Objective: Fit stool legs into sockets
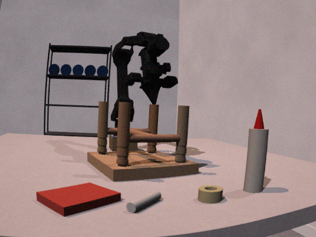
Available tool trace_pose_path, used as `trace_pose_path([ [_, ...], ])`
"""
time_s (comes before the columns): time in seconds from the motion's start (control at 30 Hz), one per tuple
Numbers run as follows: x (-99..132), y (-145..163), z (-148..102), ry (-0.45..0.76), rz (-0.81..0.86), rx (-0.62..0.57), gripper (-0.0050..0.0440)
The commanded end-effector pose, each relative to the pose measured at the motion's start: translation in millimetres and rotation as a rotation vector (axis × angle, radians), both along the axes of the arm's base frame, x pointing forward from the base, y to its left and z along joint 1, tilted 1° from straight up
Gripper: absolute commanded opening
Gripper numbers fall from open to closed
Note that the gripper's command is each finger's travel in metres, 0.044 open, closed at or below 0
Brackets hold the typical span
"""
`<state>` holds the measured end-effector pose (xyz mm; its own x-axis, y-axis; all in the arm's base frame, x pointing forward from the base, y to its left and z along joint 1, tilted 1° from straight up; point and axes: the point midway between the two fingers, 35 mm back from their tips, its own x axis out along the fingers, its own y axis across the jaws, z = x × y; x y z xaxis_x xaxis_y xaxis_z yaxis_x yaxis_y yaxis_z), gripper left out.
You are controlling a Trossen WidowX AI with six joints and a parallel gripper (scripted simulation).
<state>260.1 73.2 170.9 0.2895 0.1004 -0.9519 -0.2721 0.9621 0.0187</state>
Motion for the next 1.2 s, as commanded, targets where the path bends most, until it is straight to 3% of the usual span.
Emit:
trace_pose_path([
  [0.0, 1, -1, 1, 0.011, -0.004, -0.01, 0.0],
  [0.73, 1, -3, 25, -0.008, -0.01, -0.001, 0.0],
  [0.87, 22, -44, 30, 0.006, -0.167, -0.006, 0.0],
  [0.93, 22, -44, 30, 0.006, -0.167, -0.006, 0.0],
  [1.17, 42, -121, 38, 0.03, -0.425, -0.008, 0.0],
])
